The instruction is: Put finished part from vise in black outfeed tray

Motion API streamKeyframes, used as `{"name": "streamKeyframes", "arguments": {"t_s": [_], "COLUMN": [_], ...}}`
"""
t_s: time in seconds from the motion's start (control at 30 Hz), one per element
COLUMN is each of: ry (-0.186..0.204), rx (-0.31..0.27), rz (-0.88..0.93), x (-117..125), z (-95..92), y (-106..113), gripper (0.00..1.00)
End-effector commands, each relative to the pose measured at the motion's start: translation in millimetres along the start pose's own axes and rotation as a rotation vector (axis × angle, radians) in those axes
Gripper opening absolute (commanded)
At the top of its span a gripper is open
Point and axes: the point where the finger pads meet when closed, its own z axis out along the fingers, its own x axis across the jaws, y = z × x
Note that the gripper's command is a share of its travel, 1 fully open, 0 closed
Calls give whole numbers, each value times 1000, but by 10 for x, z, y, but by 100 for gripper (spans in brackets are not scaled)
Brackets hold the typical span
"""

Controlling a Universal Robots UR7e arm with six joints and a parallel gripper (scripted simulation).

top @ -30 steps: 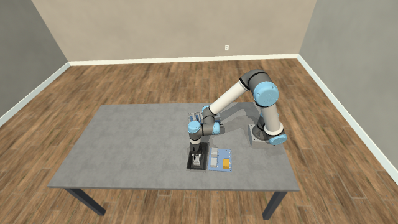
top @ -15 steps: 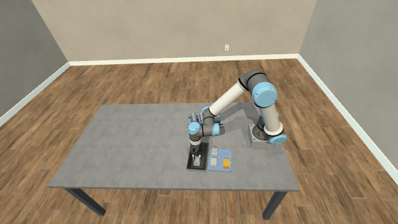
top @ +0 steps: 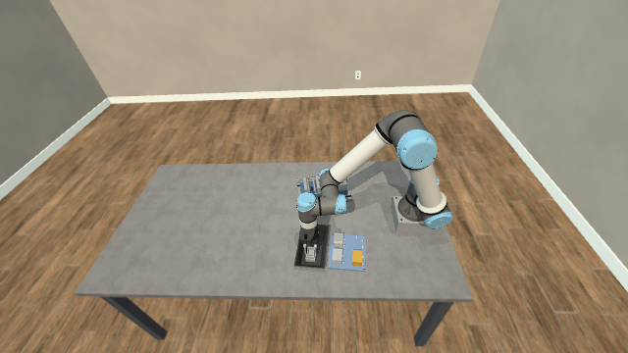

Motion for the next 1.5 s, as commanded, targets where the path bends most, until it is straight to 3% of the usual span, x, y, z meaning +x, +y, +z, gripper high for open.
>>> {"name": "streamKeyframes", "arguments": {"t_s": [0.0,1.47], "ry": [2,2], "rx": [0,0], "rz": [0,0], "x": [5,5], "z": [-7,35], "y": [-1,-1], "gripper": [0,0]}}
